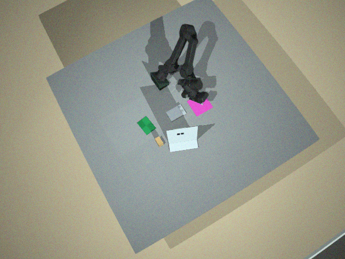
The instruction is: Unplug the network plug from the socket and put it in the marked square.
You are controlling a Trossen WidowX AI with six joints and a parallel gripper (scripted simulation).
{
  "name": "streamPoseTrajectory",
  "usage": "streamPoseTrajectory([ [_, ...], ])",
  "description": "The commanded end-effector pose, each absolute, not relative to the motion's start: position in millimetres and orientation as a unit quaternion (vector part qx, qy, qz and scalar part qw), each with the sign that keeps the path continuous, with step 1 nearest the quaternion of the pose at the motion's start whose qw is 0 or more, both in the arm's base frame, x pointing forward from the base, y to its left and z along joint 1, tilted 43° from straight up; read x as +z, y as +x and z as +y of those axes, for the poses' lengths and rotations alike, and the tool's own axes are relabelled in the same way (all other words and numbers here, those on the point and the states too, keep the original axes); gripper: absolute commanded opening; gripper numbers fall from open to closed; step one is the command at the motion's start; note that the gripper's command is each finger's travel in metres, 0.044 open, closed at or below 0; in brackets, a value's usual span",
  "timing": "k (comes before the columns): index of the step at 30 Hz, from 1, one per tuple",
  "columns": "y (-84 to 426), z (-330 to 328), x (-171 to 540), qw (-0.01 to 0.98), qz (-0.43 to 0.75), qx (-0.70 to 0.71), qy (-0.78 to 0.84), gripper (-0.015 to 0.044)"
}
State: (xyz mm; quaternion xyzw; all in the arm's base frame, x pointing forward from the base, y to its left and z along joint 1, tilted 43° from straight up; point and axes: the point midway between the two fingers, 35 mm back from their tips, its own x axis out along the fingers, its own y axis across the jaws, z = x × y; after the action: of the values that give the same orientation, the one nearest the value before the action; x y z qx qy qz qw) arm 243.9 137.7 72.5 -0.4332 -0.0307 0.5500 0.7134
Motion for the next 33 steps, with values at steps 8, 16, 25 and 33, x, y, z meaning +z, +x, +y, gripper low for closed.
streamPoseTrajectory([
  [8, 243.5, 139.1, 71.9, 0.713, -0.031, 0.550, -0.433, 0.0000],
  [16, 243.5, 139.1, 71.9, 0.713, -0.031, 0.550, -0.433, 0.0156],
  [25, 242.5, 134.8, 73.4, 0.713, -0.030, 0.550, -0.434, 0.0156],
  [33, 240.1, 127.4, 76.5, 0.713, -0.028, 0.550, -0.434, 0.0156],
])
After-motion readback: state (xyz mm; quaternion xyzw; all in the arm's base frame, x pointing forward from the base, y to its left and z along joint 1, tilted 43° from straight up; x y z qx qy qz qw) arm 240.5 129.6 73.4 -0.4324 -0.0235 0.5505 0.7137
